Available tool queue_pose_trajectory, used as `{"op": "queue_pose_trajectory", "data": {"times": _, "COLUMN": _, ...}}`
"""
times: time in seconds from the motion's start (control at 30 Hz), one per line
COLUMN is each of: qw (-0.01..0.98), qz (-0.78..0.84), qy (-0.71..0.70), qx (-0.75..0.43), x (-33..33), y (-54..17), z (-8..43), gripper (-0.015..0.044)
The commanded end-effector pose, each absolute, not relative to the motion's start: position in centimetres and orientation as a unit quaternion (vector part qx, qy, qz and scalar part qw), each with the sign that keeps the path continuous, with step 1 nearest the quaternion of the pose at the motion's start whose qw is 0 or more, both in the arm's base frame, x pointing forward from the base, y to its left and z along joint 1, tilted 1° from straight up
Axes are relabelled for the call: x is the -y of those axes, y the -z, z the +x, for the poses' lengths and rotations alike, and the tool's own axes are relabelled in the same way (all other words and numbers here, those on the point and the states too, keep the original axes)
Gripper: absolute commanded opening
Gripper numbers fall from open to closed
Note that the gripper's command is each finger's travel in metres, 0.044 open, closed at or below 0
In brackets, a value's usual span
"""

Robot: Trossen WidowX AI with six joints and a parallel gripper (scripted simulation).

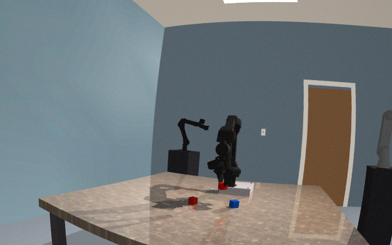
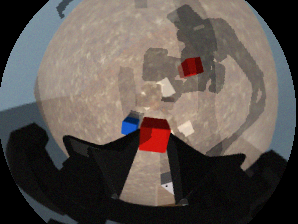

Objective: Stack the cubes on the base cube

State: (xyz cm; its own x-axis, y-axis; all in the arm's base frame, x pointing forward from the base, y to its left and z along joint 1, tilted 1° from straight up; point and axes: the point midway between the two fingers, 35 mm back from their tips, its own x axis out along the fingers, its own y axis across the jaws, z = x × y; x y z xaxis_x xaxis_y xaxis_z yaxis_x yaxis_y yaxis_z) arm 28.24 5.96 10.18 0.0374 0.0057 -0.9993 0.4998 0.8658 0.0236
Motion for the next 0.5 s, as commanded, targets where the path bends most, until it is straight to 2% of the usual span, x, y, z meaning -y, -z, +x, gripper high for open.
{"op": "queue_pose_trajectory", "data": {"times": 0.0, "qw": 0.703, "qz": 0.156, "qy": 0.143, "qx": -0.680, "x": -7.1, "y": -9.9, "z": 28.6, "gripper": 0.0105}}
{"op": "queue_pose_trajectory", "data": {"times": 0.47, "qw": 0.721, "qz": 0.043, "qy": 0.036, "qx": -0.691, "x": -10.6, "y": -8.9, "z": 29.4, "gripper": 0.0105}}
